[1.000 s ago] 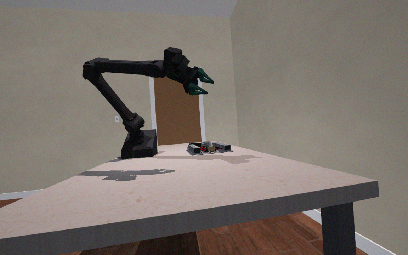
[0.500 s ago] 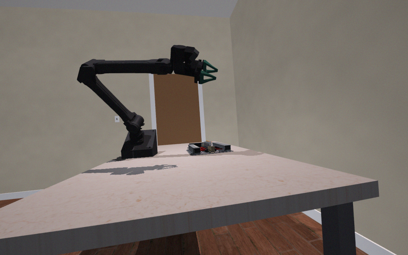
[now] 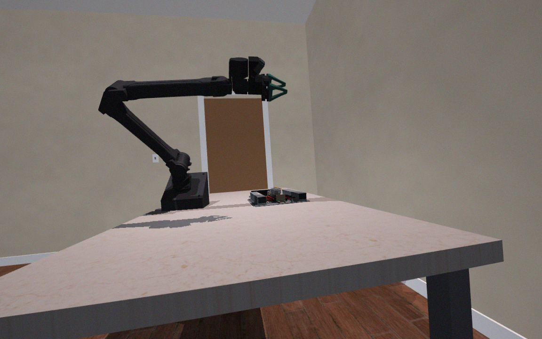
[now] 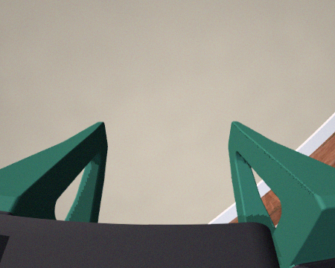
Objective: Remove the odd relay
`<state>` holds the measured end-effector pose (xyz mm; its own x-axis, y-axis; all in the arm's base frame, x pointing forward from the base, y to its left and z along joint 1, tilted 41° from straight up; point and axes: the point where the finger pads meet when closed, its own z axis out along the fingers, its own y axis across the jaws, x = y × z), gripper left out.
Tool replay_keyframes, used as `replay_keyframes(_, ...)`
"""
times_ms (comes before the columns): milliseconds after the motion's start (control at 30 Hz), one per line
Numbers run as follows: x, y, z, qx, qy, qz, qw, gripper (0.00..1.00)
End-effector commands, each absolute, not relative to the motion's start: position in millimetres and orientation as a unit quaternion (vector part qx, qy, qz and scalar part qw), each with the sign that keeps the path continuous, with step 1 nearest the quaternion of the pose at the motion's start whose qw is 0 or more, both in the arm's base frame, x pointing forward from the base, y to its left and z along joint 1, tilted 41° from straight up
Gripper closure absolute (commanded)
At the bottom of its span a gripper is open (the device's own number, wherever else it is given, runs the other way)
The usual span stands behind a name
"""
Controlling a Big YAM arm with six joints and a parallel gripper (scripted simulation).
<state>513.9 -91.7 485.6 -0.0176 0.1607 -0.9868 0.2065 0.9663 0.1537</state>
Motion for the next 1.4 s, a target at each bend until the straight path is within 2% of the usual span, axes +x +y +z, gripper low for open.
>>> replay_keyframes(0, 510.4, -66.3, 503.9, 0.084, 0.701, -0.022, 0.708, 0.41)
replay_keyframes(600, 515.5, -2.8, 502.4, 0.003, 0.698, -0.002, 0.716, 0.41)
replay_keyframes(1367, 514.6, 3.4, 502.8, -0.009, 0.696, -0.003, 0.718, 0.41)
